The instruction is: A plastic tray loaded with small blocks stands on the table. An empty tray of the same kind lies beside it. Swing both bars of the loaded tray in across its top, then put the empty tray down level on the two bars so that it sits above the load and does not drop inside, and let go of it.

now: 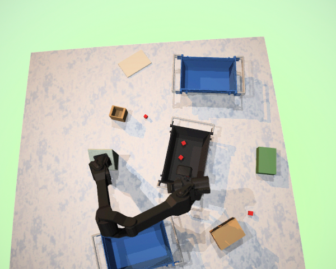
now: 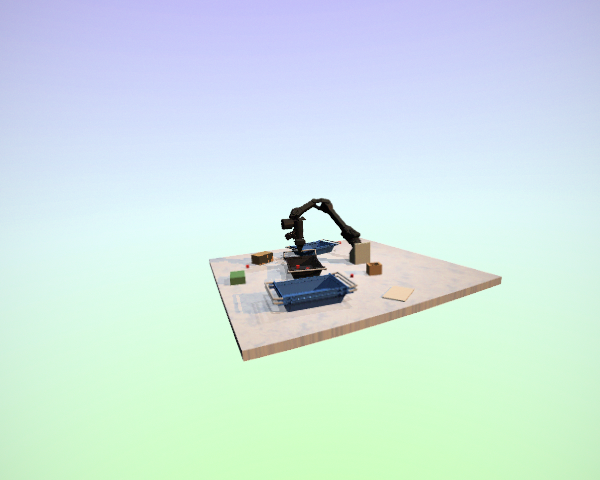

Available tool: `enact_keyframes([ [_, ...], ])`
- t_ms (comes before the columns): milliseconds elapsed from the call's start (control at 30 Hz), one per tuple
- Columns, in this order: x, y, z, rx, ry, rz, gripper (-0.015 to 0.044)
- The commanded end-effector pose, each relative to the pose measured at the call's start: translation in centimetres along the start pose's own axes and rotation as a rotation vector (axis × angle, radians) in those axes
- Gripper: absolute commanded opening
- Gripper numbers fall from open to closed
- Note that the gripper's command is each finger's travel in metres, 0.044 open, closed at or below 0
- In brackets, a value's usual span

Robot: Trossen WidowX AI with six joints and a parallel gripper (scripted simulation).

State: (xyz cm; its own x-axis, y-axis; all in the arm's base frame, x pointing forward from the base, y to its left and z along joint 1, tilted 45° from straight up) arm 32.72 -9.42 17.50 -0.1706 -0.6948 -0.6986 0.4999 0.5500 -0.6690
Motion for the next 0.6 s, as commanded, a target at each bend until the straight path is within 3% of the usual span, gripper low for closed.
enact_keyframes([
  [0,0.2,1.9,-0.2,-0.011,0.014,0.013,0.0082],
  [367,2.2,5.2,-0.7,-0.011,0.014,0.014,0.0082],
  [567,1.2,5.1,-0.5,-0.011,0.014,0.015,0.0082],
])
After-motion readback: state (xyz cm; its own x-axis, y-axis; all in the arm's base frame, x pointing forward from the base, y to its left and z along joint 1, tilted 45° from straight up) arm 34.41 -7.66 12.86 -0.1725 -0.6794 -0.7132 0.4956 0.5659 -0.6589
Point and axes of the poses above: the point midway between the two fingers, 35 mm back from their tips, its own x axis out along the fingers, its own y axis across the jaws, z = x × y, the point moved 10 cm from there along -x, back along the fingers, and after that the axes turned 7 degrees about x, right-handed, at the moved point
